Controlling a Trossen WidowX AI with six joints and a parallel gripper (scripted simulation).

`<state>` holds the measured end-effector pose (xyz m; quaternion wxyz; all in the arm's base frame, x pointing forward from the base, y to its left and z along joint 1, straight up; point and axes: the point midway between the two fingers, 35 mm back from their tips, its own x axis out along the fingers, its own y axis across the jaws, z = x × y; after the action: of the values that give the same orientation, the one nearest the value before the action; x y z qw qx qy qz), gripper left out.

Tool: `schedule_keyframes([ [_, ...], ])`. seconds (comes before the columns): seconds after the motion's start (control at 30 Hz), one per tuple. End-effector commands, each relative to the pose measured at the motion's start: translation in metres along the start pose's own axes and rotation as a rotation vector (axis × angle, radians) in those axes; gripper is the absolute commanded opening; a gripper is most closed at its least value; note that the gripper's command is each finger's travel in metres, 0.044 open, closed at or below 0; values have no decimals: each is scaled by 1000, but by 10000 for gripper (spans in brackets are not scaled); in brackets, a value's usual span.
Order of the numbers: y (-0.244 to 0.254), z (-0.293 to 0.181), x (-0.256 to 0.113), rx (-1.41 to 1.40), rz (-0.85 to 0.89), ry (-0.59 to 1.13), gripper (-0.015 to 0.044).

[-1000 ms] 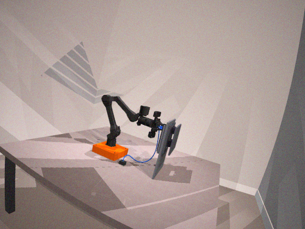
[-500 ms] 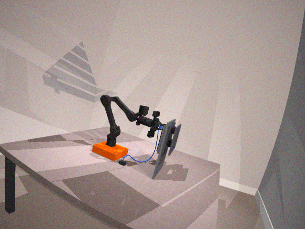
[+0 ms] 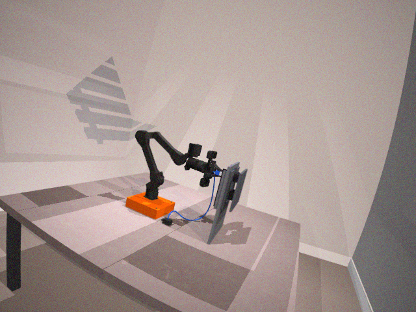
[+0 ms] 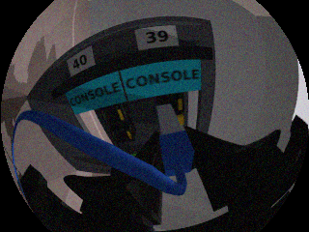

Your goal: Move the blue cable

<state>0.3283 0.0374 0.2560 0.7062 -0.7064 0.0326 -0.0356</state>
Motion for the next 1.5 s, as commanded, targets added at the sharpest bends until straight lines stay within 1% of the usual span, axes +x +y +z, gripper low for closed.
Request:
schedule_keyframes([
  [0.0,-2,-1,-3,2,-8,3,0],
  [1.47,-1,-1,-25,3,-6,3,0],
])
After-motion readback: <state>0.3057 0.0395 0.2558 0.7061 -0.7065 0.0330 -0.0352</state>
